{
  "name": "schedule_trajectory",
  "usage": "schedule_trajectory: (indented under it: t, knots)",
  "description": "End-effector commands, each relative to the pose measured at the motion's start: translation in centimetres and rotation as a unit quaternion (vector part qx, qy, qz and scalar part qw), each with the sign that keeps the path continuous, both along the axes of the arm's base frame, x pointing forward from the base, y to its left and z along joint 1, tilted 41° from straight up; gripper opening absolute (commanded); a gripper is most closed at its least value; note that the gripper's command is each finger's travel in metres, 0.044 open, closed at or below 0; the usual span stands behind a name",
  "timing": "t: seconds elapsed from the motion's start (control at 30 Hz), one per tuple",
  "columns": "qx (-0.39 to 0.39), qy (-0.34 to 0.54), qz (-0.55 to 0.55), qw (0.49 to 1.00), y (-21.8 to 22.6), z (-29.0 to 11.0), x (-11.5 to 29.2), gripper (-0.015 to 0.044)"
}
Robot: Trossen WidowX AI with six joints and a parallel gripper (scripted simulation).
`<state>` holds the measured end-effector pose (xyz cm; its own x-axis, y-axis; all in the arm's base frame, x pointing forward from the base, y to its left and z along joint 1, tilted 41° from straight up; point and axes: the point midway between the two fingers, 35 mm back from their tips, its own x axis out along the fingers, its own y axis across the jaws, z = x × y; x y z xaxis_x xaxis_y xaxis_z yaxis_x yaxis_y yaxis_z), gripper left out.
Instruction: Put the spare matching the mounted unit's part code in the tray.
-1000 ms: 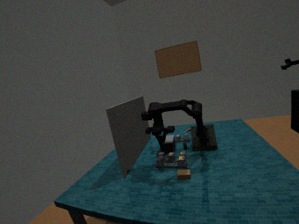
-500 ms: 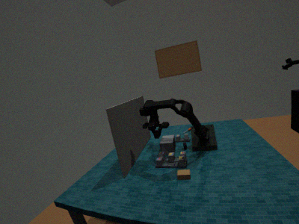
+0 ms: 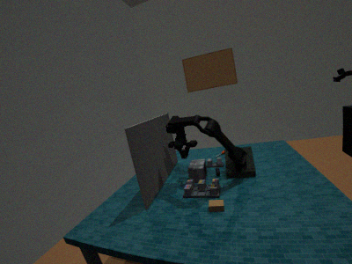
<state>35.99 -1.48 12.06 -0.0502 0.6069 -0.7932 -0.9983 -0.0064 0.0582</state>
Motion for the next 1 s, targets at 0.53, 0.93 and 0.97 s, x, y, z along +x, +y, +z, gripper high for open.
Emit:
schedule_trajectory:
  t: [0.53,0.93,0.97]
  knots:
    - [0.006,-0.011,0.026,1.000,-9.5,-8.6,1.5,0.0000]
    - [0.021,-0.020,0.042,0.999,-14.7,-14.4,0.3,0.0000]
    - [0.023,-0.021,0.045,0.999,-15.0,-14.8,0.2,0.0000]
